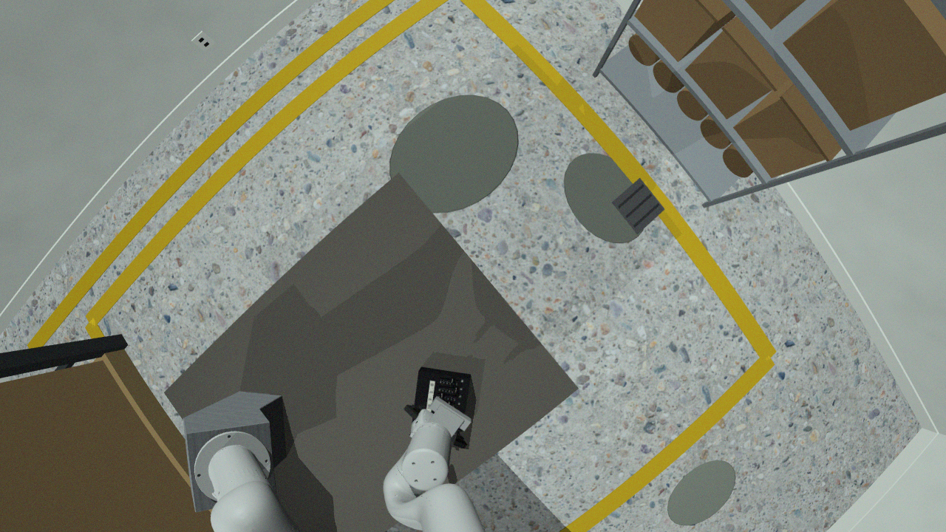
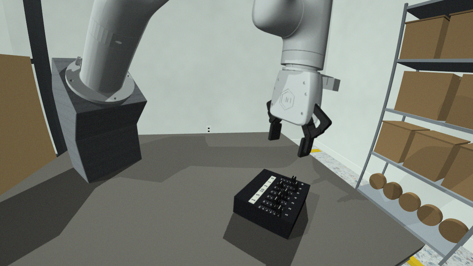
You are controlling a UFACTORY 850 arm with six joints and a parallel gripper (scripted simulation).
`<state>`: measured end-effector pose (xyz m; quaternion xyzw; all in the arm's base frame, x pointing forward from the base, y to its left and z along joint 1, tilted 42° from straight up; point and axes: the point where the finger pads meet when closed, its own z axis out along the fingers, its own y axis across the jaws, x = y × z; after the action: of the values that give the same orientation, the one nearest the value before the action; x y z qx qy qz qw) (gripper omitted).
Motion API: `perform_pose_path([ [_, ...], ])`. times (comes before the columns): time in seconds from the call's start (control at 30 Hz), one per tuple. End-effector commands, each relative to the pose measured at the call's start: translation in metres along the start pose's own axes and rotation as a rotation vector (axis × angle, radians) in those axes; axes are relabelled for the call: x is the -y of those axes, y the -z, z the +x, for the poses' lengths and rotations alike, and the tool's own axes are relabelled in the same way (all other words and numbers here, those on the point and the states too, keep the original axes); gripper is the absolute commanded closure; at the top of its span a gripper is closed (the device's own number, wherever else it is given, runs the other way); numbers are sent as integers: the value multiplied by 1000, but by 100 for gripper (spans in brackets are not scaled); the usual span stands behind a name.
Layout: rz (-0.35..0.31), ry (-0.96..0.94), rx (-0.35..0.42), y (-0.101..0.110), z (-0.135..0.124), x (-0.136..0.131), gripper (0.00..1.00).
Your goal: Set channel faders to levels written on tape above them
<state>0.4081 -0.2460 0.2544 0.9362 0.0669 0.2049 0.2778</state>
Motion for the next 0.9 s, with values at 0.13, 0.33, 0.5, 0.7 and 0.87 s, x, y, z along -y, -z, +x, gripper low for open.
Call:
perform_pose_path([
  [0.13, -17, 433, -17, -29, 2, -18, 0],
  [0.33, -25, 650, -16, -42, 2, -25, 0],
  [0.5, -32, 836, -18, -57, 1, -33, 0],
  [0.7, -39, 1064, -20, -69, 0, -38, 0],
  [0.87, -44, 1246, -24, -72, -1, -39, 0],
])
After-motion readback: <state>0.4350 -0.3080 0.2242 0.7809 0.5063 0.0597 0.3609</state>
